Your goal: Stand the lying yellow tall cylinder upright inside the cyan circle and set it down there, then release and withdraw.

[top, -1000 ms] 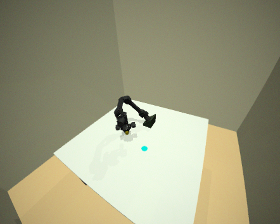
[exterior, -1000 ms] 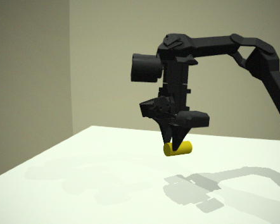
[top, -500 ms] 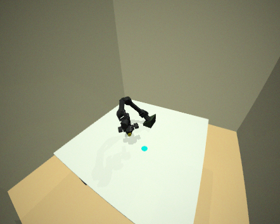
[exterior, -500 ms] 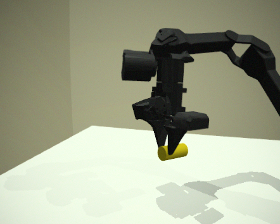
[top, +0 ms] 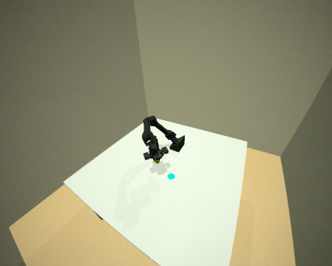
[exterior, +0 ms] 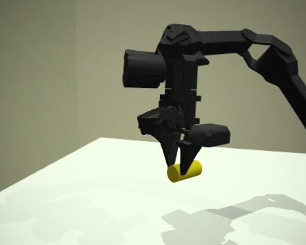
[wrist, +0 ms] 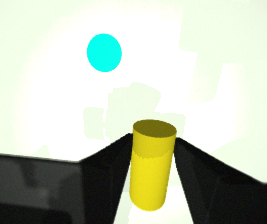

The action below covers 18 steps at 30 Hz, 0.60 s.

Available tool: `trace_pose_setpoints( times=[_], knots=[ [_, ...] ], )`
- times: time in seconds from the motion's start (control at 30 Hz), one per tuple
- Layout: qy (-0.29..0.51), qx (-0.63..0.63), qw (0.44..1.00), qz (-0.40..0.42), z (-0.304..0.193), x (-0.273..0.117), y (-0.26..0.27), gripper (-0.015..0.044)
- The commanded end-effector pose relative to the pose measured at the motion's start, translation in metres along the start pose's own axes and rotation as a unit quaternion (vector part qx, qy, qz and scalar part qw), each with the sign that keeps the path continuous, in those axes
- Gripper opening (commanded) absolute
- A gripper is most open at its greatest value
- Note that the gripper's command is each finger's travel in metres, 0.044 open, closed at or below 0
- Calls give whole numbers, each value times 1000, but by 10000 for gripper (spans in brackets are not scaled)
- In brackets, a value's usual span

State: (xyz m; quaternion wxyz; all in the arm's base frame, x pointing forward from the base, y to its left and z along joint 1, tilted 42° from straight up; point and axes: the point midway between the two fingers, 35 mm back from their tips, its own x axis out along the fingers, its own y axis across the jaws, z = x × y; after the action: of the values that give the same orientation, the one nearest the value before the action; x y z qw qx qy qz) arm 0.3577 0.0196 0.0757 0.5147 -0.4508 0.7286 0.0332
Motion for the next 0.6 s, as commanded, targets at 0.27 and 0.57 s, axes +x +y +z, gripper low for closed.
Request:
trace_pose_setpoints(
  times=[0.27,0.57],
  knots=[
    [-1,-38,999,-1,26,-4,19,105],
    [3,-67,998,-2,43,-4,36,105]
  ],
)
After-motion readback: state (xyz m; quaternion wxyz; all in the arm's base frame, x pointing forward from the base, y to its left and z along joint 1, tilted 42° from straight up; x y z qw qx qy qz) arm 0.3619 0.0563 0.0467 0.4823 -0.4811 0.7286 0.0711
